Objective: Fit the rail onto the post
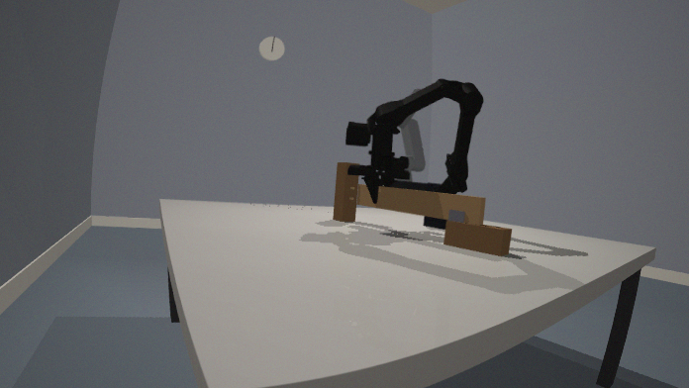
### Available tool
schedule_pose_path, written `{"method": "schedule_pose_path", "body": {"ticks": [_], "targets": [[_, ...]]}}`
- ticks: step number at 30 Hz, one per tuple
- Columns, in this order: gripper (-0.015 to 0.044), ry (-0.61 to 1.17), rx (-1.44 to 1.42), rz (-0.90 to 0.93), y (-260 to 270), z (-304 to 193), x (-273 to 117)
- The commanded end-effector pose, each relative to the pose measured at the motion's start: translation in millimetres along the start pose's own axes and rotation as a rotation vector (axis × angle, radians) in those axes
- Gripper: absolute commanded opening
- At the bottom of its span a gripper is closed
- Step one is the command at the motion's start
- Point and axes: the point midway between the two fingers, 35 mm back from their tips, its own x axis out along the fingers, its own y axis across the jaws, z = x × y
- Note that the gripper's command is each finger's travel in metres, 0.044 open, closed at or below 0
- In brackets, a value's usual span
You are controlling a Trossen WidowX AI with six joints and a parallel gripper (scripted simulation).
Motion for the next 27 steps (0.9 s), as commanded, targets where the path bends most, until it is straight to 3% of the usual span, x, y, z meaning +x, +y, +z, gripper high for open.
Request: {"method": "schedule_pose_path", "body": {"ticks": [1, 27], "targets": [[0.0, -0.003, 0.002, -0.005, -0.9, 0.4, 0.6], [0.0, -0.002, 0.002, -0.005, 0.2, 0.2, -0.6]]}}
